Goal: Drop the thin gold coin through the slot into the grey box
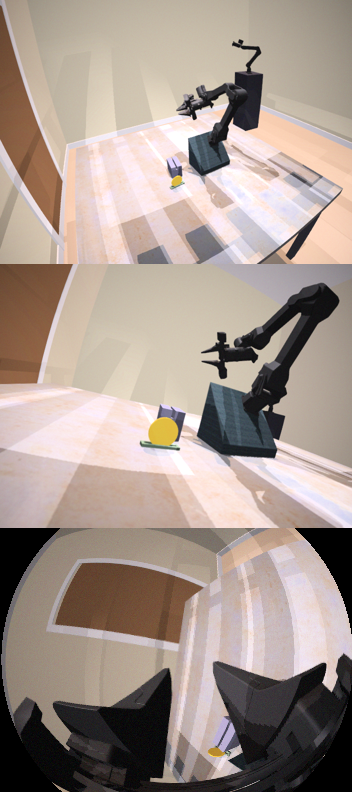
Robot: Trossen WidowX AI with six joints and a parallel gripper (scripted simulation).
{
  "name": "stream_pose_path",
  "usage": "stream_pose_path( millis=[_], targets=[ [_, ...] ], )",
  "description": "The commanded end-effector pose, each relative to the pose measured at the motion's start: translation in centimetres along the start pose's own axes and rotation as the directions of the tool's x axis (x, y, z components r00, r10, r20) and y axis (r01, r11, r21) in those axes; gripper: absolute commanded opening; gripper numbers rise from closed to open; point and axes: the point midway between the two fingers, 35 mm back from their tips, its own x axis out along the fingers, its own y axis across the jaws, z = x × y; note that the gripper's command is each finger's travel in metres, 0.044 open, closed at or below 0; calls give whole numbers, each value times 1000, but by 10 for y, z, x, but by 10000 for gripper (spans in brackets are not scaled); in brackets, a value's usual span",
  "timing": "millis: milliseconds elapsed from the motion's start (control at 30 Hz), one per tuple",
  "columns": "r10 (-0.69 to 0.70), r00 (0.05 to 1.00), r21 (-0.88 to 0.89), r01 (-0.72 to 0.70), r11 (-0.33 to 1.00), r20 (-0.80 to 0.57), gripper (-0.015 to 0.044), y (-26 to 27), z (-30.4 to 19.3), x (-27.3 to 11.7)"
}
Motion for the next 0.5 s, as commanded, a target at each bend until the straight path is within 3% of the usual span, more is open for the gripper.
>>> stream_pose_path(
  millis=[0,233,467],
  targets=[
    [-100,986,-178,76,981,-133,161,20,-22,29],
    [-308,888,-508,102,856,-341,161,52,-86,80],
    [-526,713,-765,-23,644,-464,161,68,-174,113]
  ],
)
